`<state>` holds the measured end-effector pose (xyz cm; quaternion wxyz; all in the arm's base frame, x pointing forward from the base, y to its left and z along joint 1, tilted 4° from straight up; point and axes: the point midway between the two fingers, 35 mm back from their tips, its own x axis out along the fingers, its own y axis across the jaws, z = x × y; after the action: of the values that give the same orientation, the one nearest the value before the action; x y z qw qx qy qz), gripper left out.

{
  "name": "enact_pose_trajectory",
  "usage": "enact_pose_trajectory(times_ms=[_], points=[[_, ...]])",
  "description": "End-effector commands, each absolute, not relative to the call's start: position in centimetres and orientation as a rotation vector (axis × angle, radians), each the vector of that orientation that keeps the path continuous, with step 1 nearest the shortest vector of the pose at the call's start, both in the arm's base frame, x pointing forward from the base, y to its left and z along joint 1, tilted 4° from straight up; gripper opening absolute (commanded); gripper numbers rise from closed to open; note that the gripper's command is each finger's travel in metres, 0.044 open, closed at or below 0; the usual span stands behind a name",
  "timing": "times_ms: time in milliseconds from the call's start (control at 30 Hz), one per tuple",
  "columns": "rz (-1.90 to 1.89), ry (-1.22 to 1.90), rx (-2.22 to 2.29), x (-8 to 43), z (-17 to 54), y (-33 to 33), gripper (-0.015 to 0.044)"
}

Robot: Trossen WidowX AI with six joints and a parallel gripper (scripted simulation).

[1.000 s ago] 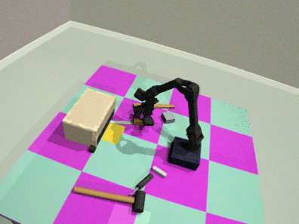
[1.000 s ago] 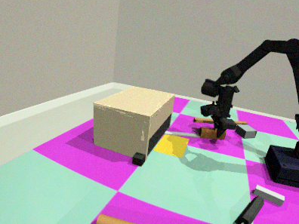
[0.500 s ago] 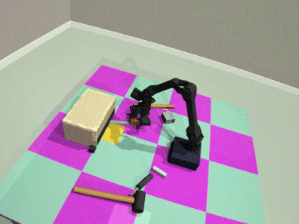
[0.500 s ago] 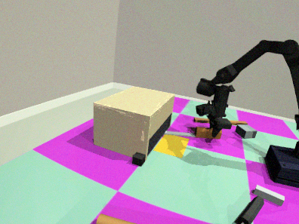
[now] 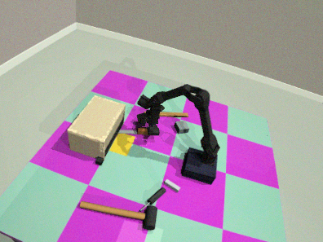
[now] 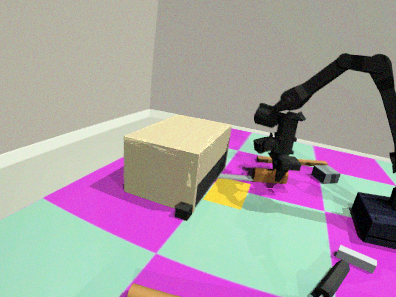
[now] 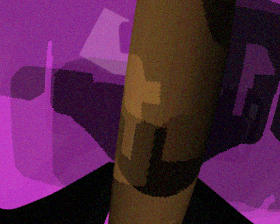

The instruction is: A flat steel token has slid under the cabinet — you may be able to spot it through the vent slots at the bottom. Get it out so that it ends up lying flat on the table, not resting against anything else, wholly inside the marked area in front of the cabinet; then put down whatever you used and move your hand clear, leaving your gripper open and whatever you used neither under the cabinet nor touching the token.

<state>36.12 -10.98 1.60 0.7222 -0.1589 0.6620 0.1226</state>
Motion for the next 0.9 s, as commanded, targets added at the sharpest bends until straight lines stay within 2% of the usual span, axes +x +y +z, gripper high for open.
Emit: enact_pose_trajectory(times_ms=[0,867], points=[[0.267,1.461,-0.350,36.8,1.7,-10.7,0.0000],[0.267,1.459,-0.349,39.5,2.0,-9.6,0.0000]])
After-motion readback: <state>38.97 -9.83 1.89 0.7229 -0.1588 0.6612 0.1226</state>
